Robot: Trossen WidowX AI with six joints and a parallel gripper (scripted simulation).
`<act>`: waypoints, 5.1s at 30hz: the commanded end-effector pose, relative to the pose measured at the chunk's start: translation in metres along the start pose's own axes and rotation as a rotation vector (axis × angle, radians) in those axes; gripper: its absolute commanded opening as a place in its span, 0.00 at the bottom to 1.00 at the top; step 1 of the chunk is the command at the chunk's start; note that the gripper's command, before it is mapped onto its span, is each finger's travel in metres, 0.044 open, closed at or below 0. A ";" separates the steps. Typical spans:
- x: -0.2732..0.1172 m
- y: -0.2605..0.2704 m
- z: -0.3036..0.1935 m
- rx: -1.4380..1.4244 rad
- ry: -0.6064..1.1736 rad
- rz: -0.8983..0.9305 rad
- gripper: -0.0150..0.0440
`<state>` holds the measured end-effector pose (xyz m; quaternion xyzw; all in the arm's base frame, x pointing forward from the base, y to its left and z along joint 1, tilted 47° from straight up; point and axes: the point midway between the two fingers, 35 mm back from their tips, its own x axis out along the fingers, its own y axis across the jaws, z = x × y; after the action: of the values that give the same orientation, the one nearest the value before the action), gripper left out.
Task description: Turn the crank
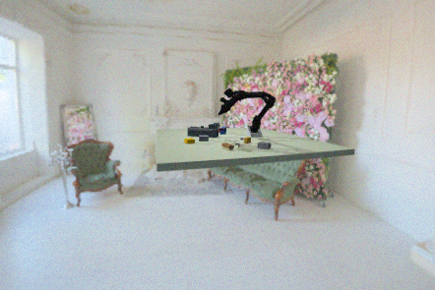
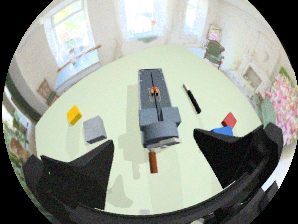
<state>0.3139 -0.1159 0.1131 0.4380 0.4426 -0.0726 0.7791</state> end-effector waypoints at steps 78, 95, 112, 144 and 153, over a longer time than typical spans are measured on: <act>0.069 -0.051 0.079 -0.297 0.136 0.273 1.00; 0.025 -0.013 0.036 -0.129 0.088 0.097 1.00; -0.006 0.001 -0.008 0.032 -0.019 -0.013 1.00; 0.064 0.004 -0.074 0.033 -0.018 -0.011 1.00; 0.075 0.004 -0.084 0.032 -0.017 -0.011 1.00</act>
<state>0.3088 -0.0344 0.0467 0.4455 0.4350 -0.0845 0.7780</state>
